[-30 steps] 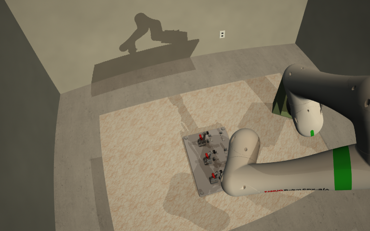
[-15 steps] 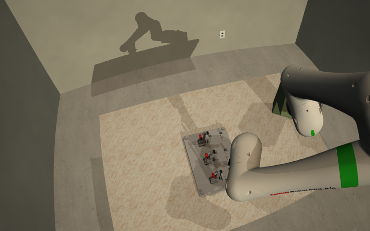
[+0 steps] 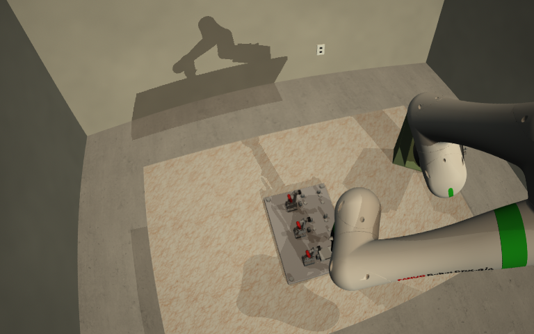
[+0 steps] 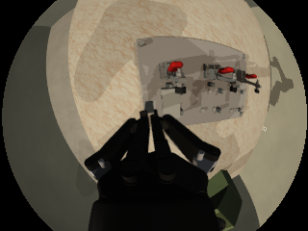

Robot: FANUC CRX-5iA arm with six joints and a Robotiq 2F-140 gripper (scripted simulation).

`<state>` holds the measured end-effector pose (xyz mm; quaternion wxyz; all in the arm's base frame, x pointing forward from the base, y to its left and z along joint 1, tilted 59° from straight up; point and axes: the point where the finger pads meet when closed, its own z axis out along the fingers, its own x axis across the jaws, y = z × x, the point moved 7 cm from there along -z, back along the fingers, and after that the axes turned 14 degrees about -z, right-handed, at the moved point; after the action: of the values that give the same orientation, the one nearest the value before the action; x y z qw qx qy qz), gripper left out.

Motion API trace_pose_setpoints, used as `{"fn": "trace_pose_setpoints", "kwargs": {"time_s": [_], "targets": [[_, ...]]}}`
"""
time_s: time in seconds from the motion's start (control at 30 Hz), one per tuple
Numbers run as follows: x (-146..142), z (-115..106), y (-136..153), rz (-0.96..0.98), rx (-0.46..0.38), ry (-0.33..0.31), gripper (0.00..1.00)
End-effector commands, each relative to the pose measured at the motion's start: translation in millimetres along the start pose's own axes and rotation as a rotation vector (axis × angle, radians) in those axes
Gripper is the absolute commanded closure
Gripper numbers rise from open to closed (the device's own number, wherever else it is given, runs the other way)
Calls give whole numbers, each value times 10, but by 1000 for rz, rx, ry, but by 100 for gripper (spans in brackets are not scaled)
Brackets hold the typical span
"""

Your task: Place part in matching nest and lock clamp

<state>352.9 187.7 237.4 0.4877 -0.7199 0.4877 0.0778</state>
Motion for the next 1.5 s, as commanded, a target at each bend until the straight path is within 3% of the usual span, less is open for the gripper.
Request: {"fn": "trace_pose_setpoints", "kwargs": {"time_s": [0.0, 0.6, 0.63, 0.77, 0.9, 1.23, 1.47], "targets": [[1, -148, -1, 0, 0, -1, 100], [1, -176, -1, 0, 0, -1, 100], [1, -177, -1, 0, 0, -1, 72], [1, -199, -1, 0, 0, -1, 72], [1, -385, -1, 0, 0, -1, 72], [2, -1201, -1, 0, 0, -1, 72], [2, -1361, -1, 0, 0, -1, 72]]}}
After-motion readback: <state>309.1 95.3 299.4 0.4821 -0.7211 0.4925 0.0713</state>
